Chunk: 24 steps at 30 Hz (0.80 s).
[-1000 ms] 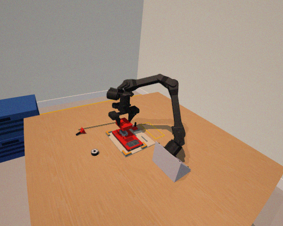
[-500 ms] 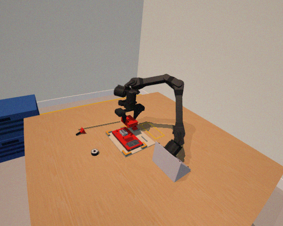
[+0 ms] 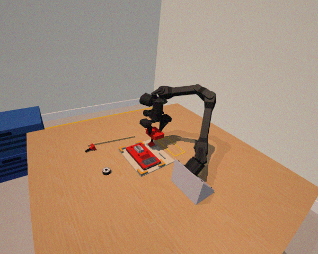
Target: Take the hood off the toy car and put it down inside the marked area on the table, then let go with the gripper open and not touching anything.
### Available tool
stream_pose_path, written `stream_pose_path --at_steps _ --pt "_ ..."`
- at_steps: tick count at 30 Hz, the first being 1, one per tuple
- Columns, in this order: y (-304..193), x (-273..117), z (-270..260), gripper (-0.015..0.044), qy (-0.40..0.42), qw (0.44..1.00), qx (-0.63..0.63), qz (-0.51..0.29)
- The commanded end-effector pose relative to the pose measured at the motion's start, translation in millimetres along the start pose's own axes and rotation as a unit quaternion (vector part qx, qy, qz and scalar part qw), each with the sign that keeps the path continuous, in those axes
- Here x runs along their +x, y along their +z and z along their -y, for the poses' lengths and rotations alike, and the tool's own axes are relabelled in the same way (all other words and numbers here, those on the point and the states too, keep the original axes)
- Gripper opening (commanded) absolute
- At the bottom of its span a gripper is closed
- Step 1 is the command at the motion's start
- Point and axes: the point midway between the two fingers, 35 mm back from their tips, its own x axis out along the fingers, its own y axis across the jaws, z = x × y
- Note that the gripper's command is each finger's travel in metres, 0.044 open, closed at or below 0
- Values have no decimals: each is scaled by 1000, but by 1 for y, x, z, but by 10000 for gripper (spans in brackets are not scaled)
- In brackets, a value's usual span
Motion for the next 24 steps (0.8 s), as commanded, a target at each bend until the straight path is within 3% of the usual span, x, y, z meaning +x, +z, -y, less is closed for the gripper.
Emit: stream_pose_path --at_steps 1,24 --pt "-4 -1 18 0 -2 1000 -1 1" --pt "-36 -4 106 0 -11 1000 1 0"
